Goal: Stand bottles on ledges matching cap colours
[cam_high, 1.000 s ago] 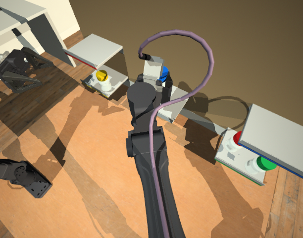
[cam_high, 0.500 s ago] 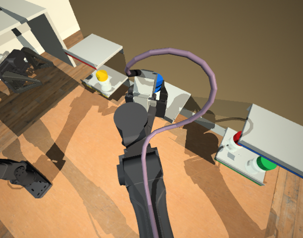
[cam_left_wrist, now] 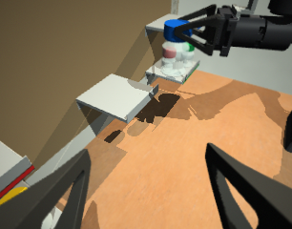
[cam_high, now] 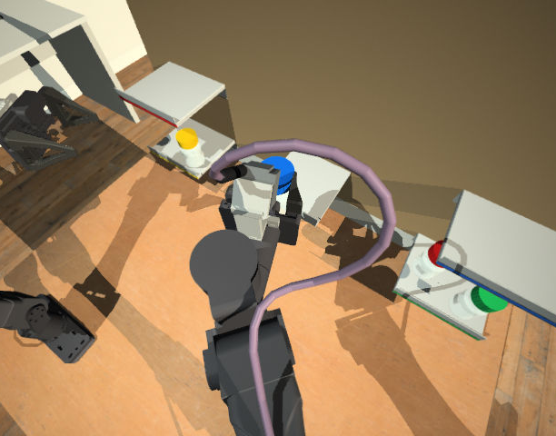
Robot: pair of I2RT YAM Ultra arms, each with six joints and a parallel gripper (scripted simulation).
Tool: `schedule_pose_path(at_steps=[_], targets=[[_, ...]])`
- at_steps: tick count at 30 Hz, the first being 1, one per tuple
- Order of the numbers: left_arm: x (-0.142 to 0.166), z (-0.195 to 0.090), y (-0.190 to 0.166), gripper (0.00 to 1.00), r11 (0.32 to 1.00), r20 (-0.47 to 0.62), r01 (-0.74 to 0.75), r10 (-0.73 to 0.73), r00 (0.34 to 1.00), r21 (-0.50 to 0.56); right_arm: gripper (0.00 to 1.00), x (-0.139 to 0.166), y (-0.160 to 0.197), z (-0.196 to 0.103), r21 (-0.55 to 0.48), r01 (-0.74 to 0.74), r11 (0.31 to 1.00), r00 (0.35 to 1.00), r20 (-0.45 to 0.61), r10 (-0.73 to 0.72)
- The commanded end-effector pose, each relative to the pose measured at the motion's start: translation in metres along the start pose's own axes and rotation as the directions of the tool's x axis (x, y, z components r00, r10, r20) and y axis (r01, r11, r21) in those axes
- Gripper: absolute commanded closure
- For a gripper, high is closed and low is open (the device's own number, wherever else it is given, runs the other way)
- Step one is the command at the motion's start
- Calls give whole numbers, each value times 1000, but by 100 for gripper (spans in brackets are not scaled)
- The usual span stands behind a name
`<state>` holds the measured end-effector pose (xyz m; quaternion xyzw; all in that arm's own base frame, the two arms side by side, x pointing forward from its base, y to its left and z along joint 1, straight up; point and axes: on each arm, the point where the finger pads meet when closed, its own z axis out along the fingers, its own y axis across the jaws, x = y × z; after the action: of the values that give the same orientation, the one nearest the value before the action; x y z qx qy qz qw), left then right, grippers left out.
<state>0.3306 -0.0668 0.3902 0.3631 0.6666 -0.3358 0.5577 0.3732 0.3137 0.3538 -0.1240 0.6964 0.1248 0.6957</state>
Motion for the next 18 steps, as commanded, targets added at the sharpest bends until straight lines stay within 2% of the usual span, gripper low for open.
schedule_pose_path(at_steps=[1, 6, 18], targets=[[-8, -3, -5, 13, 1000, 12, -11, 11, 1000, 17, 51, -21, -7, -15, 22, -29, 999, 998, 48, 28], [-8, -3, -5, 13, 1000, 12, -11, 11, 1000, 17, 51, -6, -18, -14, 59, -8, 998, 1000, 15, 7], [-8, -3, -5, 13, 1000, 12, -11, 11, 1000, 17, 51, -10, -18, -14, 59, -11, 998, 1000, 20, 10]])
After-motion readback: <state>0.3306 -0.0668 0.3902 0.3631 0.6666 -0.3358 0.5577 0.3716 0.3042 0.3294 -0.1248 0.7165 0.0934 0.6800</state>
